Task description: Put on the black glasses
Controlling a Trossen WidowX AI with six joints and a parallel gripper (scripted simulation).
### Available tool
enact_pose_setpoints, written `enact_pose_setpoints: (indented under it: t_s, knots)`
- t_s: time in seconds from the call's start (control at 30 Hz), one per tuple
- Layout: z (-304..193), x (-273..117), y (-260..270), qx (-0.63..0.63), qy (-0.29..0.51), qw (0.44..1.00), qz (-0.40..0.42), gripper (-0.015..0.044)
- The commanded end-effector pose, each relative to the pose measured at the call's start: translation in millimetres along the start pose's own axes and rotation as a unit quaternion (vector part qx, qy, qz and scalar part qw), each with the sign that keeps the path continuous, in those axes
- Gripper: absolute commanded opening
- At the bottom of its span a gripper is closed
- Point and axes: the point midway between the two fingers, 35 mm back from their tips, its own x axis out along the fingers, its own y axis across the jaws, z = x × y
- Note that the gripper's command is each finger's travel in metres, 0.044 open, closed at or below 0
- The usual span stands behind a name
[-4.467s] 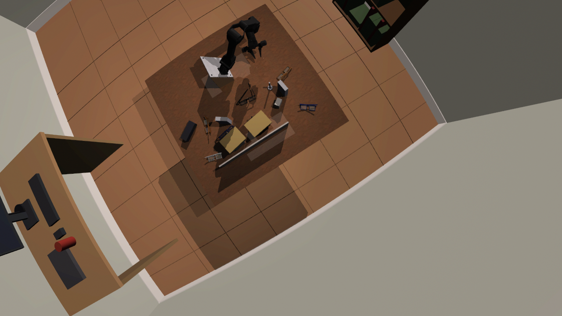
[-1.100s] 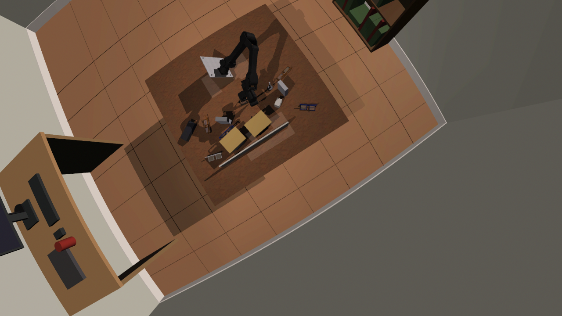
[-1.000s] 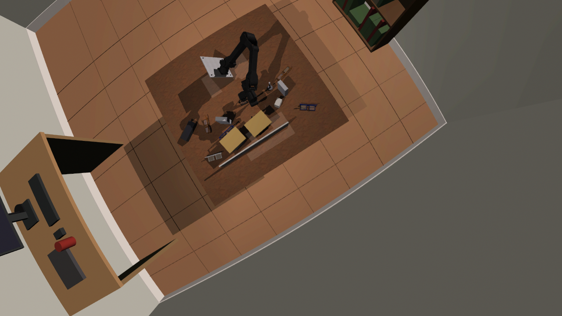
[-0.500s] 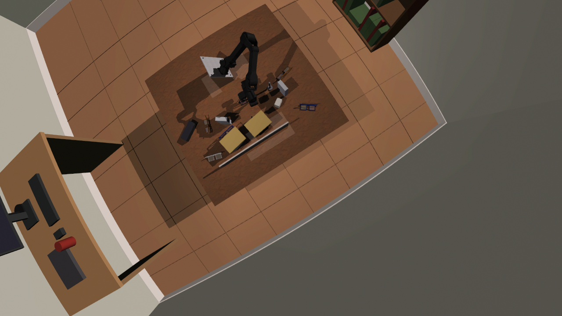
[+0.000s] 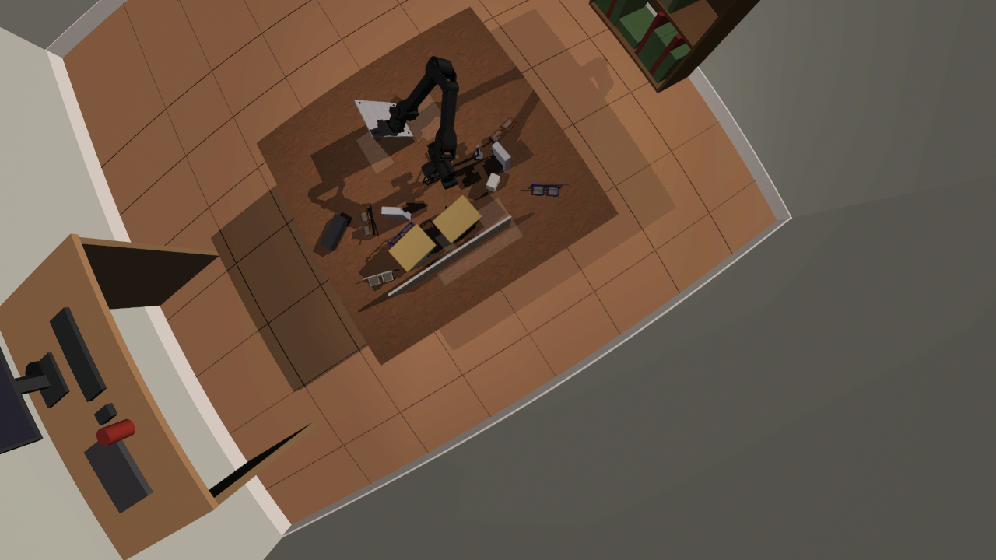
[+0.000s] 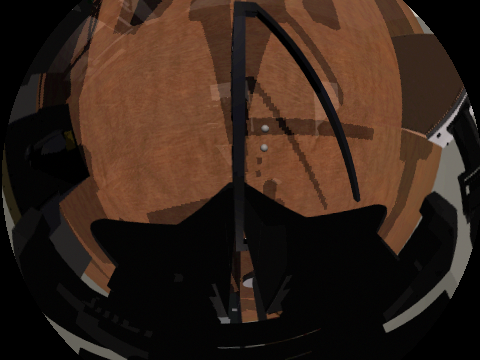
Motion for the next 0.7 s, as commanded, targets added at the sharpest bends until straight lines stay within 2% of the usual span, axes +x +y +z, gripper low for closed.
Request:
enact_pose_setpoints:
  t_s: [0.0,0.2,0.67]
  knots:
    - [0.0,-0.1,0.2,0.000,0.000,1.000,0.000,0.0000]
    - [1.0,-14.6,2.7,0.000,-0.002,1.000,0.001,0.0000]
    - [4.2,-95.9,5.7,0.002,-0.001,1.000,0.001,0.0000]
